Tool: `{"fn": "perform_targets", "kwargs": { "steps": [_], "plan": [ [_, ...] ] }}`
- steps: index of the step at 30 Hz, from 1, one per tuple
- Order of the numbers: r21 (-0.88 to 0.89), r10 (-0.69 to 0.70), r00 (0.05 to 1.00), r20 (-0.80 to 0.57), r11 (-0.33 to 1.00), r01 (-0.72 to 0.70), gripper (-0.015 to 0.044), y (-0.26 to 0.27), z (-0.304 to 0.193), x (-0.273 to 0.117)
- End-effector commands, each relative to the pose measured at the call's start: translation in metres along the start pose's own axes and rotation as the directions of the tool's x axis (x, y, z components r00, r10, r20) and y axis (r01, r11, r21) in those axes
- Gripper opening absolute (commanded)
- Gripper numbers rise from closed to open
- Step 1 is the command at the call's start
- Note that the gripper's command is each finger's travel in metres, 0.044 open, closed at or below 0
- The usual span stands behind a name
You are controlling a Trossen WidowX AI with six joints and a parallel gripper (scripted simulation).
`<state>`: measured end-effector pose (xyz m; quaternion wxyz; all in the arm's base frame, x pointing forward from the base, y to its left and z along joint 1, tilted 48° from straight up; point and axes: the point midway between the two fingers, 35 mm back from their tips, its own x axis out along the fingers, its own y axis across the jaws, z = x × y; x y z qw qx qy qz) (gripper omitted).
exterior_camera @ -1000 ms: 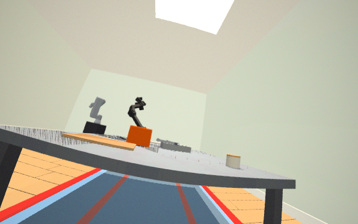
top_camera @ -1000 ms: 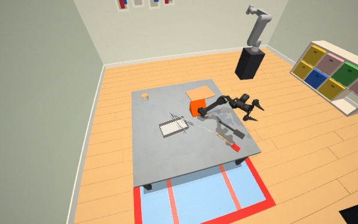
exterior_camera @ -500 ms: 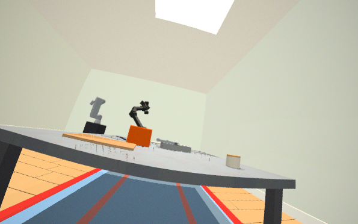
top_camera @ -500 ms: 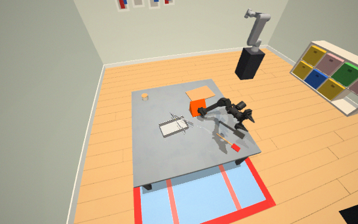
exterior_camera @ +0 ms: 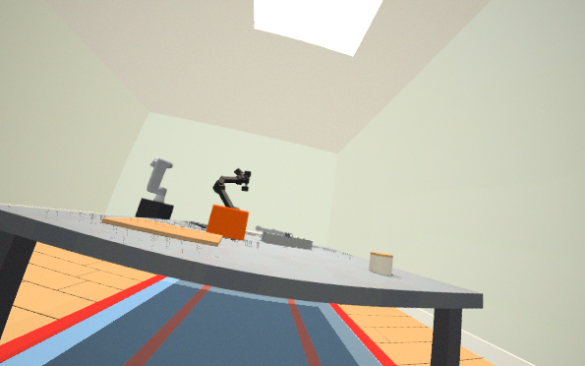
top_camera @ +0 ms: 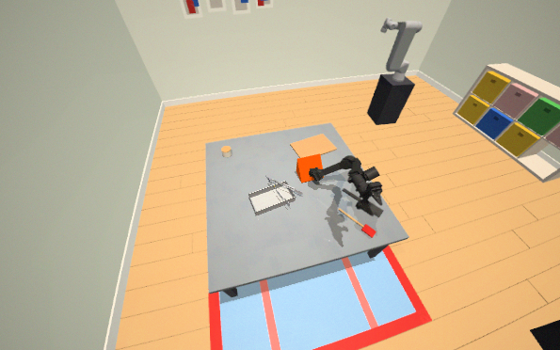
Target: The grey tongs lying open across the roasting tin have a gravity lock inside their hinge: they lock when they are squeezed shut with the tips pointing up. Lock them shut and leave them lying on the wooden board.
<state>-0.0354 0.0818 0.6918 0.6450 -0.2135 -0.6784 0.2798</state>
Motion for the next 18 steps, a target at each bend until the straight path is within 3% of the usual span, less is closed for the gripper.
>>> {"fn": "perform_targets", "kwargs": {
  "steps": [1,18],
  "plan": [
    [0.057,0.04,0.995,-0.089,0.998,-0.035,0.044,0.017,-0.036,0.006],
    [0.205,0.138,0.932,-0.335,0.976,-0.071,0.044,0.058,-0.132,0.0]
  ]
}}
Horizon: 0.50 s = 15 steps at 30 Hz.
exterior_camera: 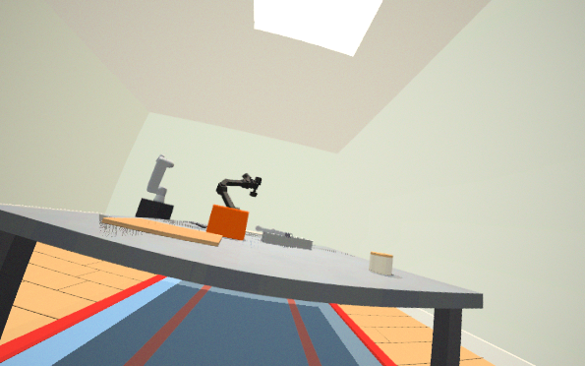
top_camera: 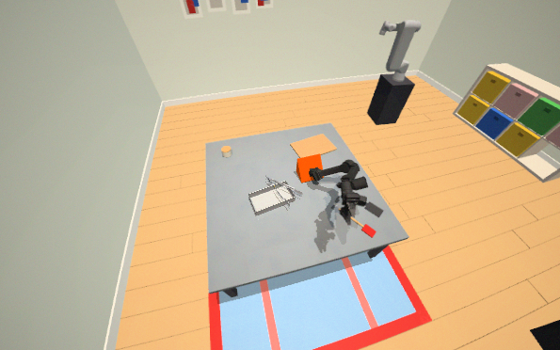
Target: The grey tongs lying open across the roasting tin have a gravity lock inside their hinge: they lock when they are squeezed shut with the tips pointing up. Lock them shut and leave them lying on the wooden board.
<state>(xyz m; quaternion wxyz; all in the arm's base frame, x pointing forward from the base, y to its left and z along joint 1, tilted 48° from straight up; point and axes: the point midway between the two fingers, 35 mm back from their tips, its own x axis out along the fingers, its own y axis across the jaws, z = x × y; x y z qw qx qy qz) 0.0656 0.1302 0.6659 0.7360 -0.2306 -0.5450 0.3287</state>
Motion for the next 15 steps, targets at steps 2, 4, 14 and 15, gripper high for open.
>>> {"fn": "perform_targets", "kwargs": {
  "steps": [2,4,14,15],
  "plan": [
    [0.047,0.021,0.995,-0.096,0.999,-0.016,0.044,0.009,-0.038,0.006],
    [0.05,0.025,0.993,-0.118,0.999,-0.019,0.044,0.011,-0.048,0.007],
    [0.211,0.096,0.936,-0.339,0.977,-0.024,0.044,0.032,-0.133,0.003],
    [0.226,0.104,0.928,-0.359,0.974,-0.022,0.044,0.034,-0.141,0.002]
  ]
}}
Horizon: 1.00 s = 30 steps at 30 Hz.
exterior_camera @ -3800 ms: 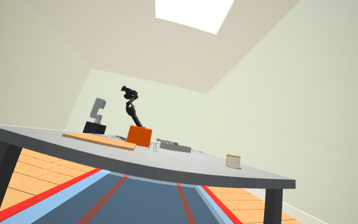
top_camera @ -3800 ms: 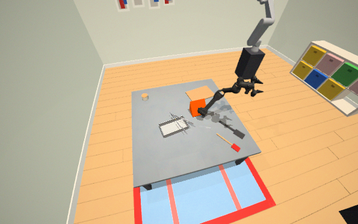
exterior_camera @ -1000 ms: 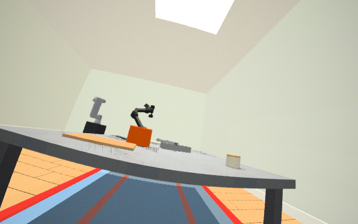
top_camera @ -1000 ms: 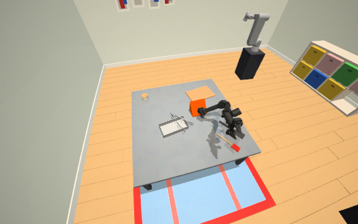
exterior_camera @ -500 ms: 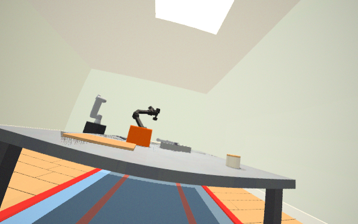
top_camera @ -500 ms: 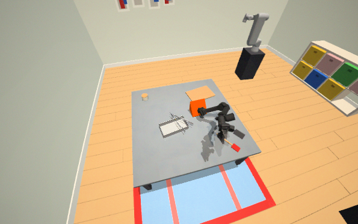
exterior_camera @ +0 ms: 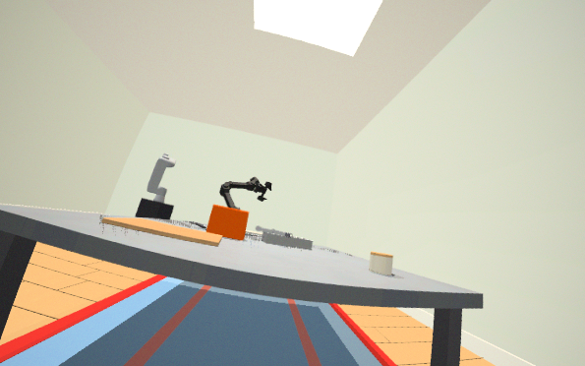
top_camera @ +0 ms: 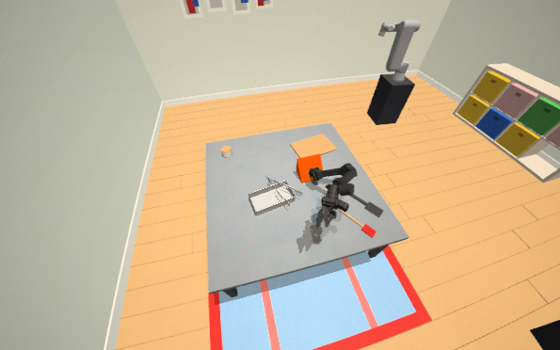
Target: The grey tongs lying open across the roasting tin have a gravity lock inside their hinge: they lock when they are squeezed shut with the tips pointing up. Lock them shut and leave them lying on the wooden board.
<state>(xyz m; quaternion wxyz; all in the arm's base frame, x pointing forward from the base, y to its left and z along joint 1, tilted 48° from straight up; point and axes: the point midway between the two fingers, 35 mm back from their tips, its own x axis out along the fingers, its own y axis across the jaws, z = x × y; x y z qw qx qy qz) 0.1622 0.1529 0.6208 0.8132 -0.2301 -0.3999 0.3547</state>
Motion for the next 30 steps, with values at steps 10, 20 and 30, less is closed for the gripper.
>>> {"fn": "perform_targets", "kwargs": {
  "steps": [10,20,30],
  "plan": [
    [0.293,0.097,0.931,-0.351,0.956,0.011,0.044,0.018,-0.139,0.007],
    [0.649,0.338,0.665,-0.666,0.703,0.292,0.044,0.059,-0.295,-0.044],
    [0.532,0.688,0.285,-0.667,0.172,0.829,0.044,0.125,-0.405,-0.16]
  ]
}}
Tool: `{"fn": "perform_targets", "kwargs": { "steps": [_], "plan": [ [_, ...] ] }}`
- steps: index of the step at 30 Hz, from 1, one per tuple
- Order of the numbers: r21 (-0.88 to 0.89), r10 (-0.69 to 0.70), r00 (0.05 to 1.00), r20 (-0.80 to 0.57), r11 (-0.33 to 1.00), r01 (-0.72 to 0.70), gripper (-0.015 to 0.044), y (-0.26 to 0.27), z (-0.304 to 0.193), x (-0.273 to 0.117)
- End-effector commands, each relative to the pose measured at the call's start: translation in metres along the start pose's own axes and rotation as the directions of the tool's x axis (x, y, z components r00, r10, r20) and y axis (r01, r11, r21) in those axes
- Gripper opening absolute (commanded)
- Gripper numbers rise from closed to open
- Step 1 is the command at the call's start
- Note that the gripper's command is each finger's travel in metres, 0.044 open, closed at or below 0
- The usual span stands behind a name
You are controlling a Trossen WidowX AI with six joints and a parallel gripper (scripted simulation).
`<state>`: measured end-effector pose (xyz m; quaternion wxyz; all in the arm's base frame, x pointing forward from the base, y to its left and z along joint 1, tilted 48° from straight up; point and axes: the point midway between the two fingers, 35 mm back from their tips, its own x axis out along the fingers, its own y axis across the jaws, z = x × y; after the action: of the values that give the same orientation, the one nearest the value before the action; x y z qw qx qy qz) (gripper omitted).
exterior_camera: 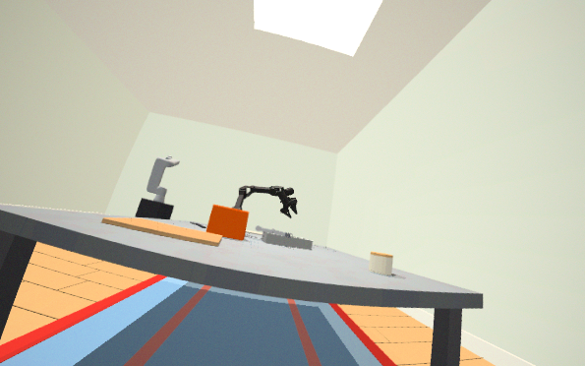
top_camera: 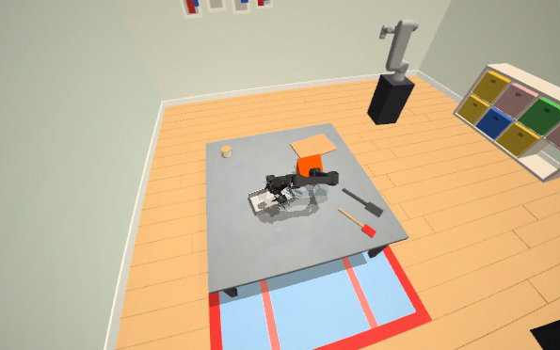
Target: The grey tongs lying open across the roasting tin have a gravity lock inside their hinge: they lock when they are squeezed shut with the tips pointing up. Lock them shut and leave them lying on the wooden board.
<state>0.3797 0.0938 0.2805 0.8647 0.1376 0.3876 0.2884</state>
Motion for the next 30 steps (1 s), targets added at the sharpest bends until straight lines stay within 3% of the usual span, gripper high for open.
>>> {"fn": "perform_targets", "kwargs": {
  "steps": [1,6,10,30],
  "plan": [
    [0.362,0.009,0.973,-0.229,0.929,0.077,0.044,-0.047,-0.052,0.019],
    [0.736,0.146,0.868,-0.475,0.606,0.301,0.044,-0.086,-0.12,0.021],
    [0.825,0.302,0.772,-0.56,0.292,0.484,0.044,-0.098,-0.157,0.013],
    [0.824,0.31,0.766,-0.563,0.275,0.495,0.044,-0.093,-0.16,0.013]
  ]
}}
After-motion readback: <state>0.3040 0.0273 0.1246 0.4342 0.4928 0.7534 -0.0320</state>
